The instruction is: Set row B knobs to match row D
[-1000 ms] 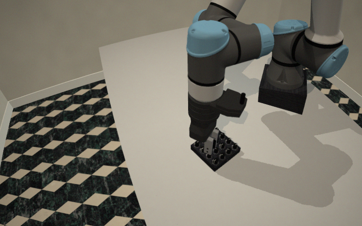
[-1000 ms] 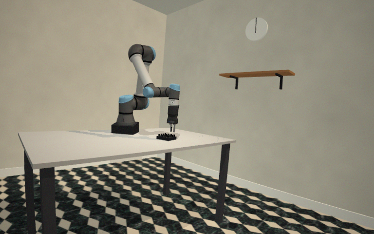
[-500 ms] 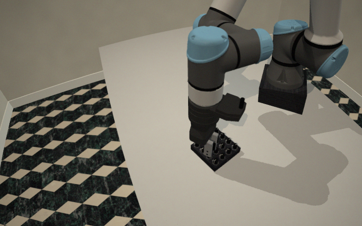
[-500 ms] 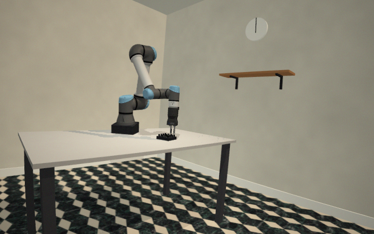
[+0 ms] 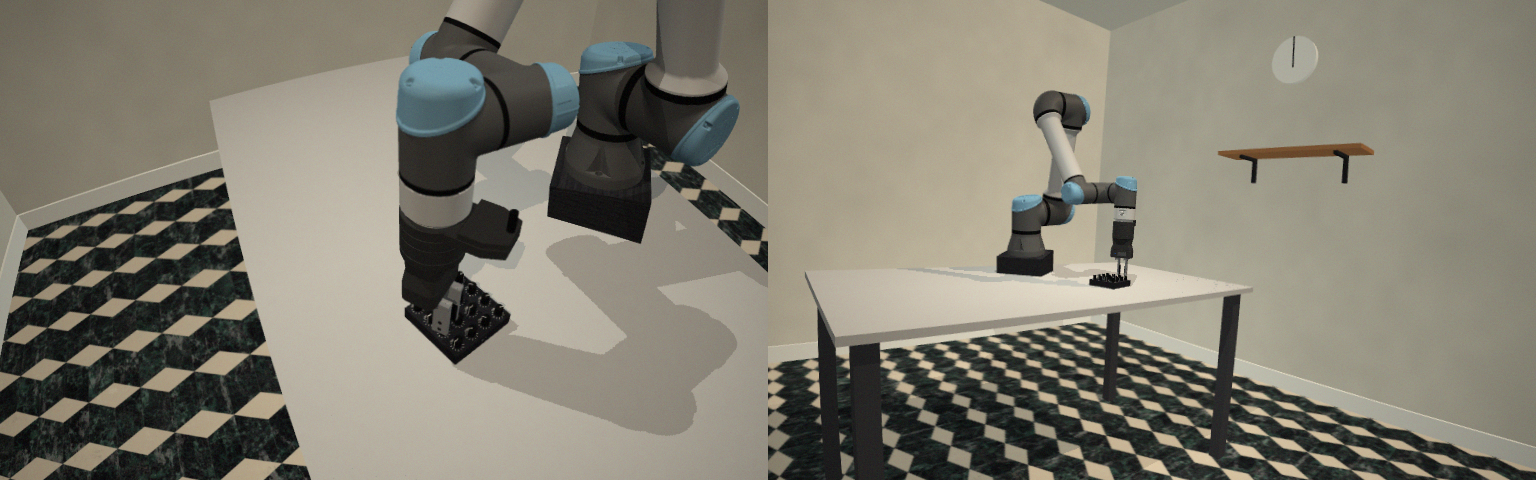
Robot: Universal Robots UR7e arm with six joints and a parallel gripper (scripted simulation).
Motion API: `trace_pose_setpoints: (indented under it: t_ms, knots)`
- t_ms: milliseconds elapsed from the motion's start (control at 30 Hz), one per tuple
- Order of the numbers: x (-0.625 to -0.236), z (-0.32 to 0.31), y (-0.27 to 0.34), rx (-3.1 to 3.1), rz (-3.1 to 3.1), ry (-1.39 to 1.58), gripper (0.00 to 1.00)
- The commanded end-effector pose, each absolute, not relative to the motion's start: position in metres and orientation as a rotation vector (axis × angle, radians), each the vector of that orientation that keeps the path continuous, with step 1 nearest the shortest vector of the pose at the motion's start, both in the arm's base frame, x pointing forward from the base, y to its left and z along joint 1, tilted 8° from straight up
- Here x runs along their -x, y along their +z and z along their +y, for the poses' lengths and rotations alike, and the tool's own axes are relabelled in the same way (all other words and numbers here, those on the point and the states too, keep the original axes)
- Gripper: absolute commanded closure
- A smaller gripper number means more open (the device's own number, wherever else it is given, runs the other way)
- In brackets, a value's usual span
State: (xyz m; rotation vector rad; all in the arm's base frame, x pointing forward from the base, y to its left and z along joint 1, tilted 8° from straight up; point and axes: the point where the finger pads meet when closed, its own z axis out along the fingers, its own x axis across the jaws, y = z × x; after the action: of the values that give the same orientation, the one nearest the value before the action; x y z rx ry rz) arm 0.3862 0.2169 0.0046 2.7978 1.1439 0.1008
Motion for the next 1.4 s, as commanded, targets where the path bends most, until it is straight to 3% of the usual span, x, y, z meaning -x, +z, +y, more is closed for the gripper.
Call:
trace_pose_setpoints:
  t_ms: [0,1367]
  knots:
    - [-0.3866,0.2170,0.0050,-2.798,1.144,0.103,0.54]
    - [-0.3869,0.2167,0.0016,-2.798,1.144,0.103,0.54]
